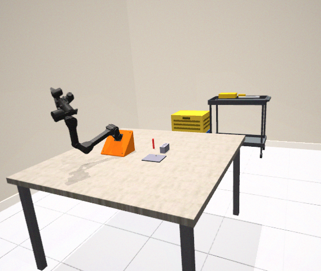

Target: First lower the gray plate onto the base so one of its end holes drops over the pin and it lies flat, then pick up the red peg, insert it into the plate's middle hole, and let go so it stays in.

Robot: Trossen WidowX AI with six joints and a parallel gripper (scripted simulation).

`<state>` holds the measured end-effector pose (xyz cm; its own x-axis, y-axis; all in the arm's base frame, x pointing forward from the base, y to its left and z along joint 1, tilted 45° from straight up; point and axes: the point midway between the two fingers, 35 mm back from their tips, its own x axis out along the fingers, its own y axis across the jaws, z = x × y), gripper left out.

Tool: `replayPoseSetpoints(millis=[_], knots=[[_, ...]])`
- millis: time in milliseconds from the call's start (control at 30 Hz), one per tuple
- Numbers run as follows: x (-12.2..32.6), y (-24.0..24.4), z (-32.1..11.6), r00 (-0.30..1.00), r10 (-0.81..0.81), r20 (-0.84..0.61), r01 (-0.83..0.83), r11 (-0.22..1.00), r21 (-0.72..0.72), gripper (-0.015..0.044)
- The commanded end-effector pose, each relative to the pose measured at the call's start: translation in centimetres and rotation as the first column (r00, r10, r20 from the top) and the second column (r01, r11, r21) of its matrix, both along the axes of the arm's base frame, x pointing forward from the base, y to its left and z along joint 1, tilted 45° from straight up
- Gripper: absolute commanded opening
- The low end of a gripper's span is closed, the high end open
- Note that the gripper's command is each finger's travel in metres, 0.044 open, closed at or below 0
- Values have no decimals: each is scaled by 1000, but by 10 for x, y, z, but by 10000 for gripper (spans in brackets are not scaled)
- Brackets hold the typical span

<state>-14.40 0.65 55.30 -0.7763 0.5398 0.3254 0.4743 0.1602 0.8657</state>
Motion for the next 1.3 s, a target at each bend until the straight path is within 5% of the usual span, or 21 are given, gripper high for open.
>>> replayPoseSetpoints(millis=[0,667,967,1267], knots=[[0,0,0,1000,0,0,0,1000,0,426],[148,220,-29,821,-524,-227,374,794,-480,440],[259,298,-102,572,-813,-112,524,467,-712,440],[357,323,-214,345,-927,147,510,54,-859,440]])
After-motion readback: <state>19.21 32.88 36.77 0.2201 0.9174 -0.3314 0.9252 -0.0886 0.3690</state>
